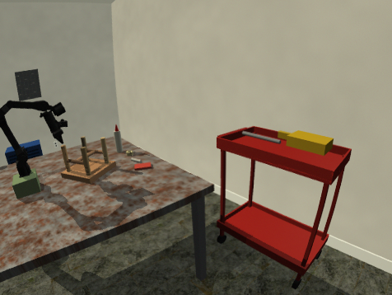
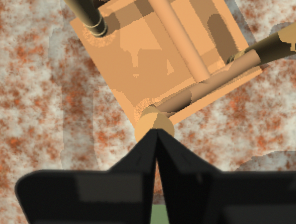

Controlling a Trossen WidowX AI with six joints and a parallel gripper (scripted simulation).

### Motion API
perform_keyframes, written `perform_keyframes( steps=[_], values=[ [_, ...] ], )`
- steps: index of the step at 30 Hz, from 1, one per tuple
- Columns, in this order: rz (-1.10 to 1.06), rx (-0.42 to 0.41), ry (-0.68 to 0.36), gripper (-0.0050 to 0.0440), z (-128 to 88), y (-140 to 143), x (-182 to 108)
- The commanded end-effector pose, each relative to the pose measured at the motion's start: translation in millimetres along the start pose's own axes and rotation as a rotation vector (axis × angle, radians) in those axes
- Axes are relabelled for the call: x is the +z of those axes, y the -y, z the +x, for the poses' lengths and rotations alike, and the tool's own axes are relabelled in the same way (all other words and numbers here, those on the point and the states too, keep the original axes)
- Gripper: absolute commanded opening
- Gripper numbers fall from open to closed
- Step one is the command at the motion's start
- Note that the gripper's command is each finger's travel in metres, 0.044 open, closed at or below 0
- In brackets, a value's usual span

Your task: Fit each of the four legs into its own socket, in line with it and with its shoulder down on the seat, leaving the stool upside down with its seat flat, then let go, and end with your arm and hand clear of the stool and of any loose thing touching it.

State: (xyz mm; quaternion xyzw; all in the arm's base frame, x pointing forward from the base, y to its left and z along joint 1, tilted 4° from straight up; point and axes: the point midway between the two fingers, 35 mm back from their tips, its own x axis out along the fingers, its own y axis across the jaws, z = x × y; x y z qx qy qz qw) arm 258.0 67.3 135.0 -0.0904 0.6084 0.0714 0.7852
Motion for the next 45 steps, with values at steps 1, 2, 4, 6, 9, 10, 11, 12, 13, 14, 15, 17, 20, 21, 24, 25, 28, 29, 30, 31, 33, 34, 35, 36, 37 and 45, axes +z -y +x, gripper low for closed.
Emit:
perform_keyframes(
  steps=[1, 2, 4, 6, 9, 10, 11, 12, 13, 14, 15, 17, 20, 21, 24, 25, 28, 29, 30, 31, 33, 34, 35, 36, 37, 45],
  values=[
    [0.003, -0.001, 0.01, 0.0, -6, 0, 3],
    [0.003, -0.001, 0.012, 0.0, -8, 0, 3],
    [0.004, 0.0, 0.015, 0.0, -11, 0, 4],
    [0.004, 0.0, 0.019, 0.0, -14, 0, 4],
    [-0.002, 0.002, 0.012, 0.0, -12, -1, 5],
    [-0.009, 0.004, 0.01, 0.0, -12, -3, 11],
    [-0.02, 0.007, 0.008, 0.0, -13, -6, 20],
    [-0.034, 0.011, 0.005, 0.0, -14, -10, 30],
    [-0.047, 0.014, 0.002, 0.0, -14, -15, 41],
    [-0.047, 0.014, 0.002, 0.0, -14, -15, 41],
    [-0.047, 0.014, 0.002, 0.0, -14, -15, 41],
    [-0.074, 0.021, -0.004, 0.0, -13, -25, 62],
    [-0.115, 0.032, -0.013, 0.0, -8, -42, 92],
    [-0.128, 0.035, -0.016, 0.0, -6, -48, 101],
    [-0.169, 0.046, -0.025, 0.0, 4, -68, 127],
    [-0.182, 0.049, -0.028, 0.0, 8, -75, 135],
    [-0.214, 0.056, -0.035, 0.0, 19, -92, 152],
    [-0.216, 0.057, -0.035, 0.0, 19, -94, 153],
    [-0.216, 0.057, -0.035, 0.0, 19, -94, 153],
    [-0.216, 0.057, -0.035, 0.0, 19, -94, 153],
    [-0.216, 0.057, -0.035, 0.0, 19, -94, 153],
    [-0.216, 0.057, -0.035, 0.0, 19, -94, 153],
    [-0.216, 0.057, -0.035, 0.0, 20, -94, 153],
    [-0.216, 0.057, -0.035, 0.0, 23, -94, 152],
    [-0.216, 0.057, -0.035, 0.0, 27, -94, 151],
    [-0.216, 0.057, -0.035, 0.0, 46, -93, 144]
  ],
)
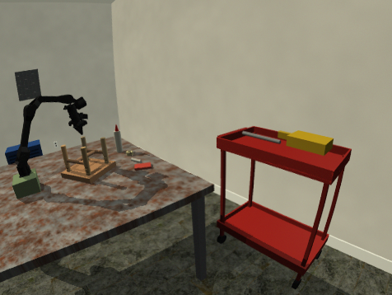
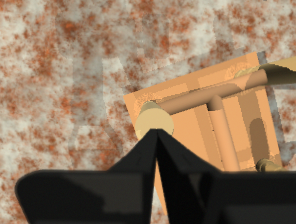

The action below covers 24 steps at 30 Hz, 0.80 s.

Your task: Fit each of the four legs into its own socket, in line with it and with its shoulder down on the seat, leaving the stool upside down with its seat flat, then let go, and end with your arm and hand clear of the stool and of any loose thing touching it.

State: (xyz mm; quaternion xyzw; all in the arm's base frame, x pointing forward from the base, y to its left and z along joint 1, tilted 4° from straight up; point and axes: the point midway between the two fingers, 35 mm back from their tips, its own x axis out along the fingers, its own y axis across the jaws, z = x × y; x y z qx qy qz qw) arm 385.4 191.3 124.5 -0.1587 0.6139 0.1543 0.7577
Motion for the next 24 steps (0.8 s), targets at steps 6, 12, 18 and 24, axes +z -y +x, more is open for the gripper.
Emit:
perform_keyframes(
  steps=[6, 12, 18, 24],
  values=[
    [-0.003, 0.005, 0.002, 0.0, 10, 0, -2],
    [-0.003, 0.005, 0.002, 0.0, 16, 0, -4],
    [-0.003, 0.005, 0.002, 0.0, 20, 0, -4],
    [-0.003, 0.005, 0.002, 0.0, 24, 0, -5]
  ],
)
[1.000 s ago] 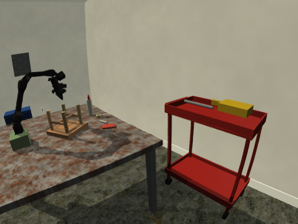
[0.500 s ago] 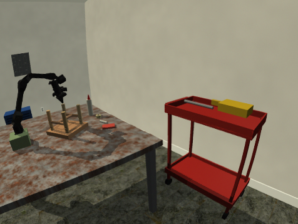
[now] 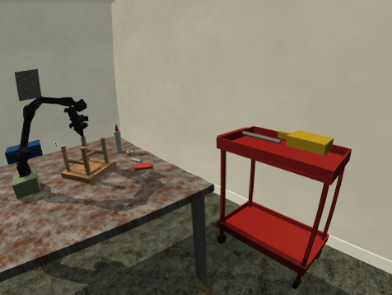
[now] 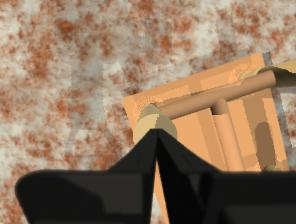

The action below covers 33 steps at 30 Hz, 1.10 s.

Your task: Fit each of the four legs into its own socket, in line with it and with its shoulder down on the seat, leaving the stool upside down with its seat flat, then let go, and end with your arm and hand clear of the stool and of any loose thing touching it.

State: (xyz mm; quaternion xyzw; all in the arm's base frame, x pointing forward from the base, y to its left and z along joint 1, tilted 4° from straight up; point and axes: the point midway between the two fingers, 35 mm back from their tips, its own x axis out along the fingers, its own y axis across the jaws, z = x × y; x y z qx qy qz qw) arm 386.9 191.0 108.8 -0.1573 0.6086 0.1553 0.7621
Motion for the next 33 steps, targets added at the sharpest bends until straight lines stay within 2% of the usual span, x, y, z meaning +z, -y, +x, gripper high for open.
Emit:
perform_keyframes(
  steps=[1, 19, 33],
  values=[
    [-0.004, 0.004, -0.012, 0.0, 9, -1, -4],
    [-0.004, 0.004, -0.012, 0.0, 24, -1, -8],
    [-0.004, 0.004, -0.012, 0.0, 25, -1, -9]
  ],
)
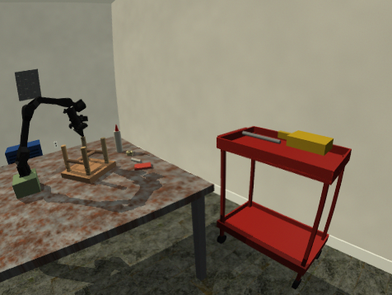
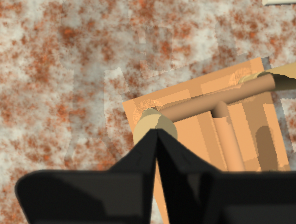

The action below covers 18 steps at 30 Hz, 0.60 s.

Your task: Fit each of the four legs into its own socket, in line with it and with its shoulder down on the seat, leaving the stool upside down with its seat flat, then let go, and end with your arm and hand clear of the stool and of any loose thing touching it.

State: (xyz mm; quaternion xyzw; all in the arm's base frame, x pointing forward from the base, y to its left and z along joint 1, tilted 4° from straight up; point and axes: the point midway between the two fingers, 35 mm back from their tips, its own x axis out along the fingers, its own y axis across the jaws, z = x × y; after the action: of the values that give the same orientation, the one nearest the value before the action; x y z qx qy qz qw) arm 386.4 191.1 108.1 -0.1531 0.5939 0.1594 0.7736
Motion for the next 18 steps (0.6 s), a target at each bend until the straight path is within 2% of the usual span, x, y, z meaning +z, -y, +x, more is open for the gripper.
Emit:
perform_keyframes(
  steps=[1, 18],
  values=[
    [-0.004, 0.001, -0.051, 0.0, 23.8, -0.3, -8.9],
    [-0.004, 0.001, -0.051, 0.0, 25.7, -0.3, -9.5]
  ],
)
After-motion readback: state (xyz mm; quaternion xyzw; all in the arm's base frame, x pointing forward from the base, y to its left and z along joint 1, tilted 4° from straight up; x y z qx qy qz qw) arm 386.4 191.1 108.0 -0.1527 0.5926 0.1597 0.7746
